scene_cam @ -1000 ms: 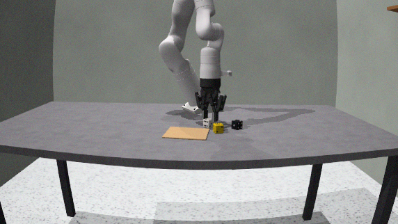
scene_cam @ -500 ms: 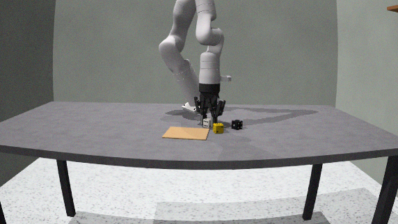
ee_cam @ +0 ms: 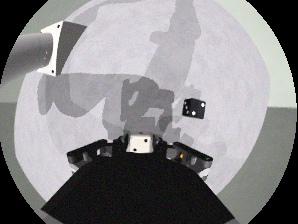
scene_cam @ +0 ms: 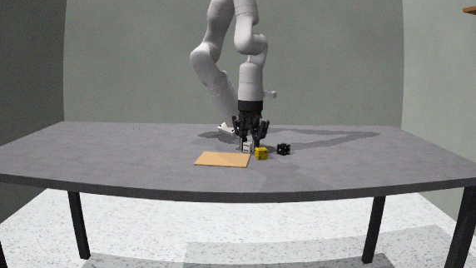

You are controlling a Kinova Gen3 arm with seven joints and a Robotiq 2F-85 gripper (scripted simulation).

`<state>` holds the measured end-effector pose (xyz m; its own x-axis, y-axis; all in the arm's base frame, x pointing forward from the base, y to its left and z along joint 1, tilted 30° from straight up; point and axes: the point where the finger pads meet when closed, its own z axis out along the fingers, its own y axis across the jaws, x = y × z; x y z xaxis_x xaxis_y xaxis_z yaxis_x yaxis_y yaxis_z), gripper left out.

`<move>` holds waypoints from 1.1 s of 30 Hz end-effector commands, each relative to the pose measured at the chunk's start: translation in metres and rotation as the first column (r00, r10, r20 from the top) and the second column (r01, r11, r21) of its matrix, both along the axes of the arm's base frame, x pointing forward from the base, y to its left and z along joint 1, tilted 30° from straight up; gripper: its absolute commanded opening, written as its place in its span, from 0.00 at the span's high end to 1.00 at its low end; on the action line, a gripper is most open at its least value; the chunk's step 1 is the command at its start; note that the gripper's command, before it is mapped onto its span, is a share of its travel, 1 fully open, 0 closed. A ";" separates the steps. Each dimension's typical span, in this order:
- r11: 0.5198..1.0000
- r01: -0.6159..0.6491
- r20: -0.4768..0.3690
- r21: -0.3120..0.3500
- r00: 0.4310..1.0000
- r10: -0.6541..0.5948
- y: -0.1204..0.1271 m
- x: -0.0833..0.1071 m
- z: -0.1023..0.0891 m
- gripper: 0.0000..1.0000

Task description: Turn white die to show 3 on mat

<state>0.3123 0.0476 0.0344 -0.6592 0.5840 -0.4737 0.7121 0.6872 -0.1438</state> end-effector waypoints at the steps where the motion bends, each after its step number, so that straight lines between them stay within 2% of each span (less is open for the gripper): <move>1: 1.000 -0.001 0.001 0.001 1.000 0.001 0.000 0.000 0.000 0.54; 18: 1.000 -0.001 0.001 0.001 1.000 0.001 0.000 0.000 0.000 0.54; 19: 1.000 -0.001 0.001 0.001 1.000 0.001 0.000 0.000 0.000 0.74; 33: 1.000 -0.001 0.001 0.001 1.000 0.001 0.000 0.000 0.000 0.74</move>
<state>0.3123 0.0478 0.0346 -0.6592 0.5840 -0.4736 0.7121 0.6873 -0.1435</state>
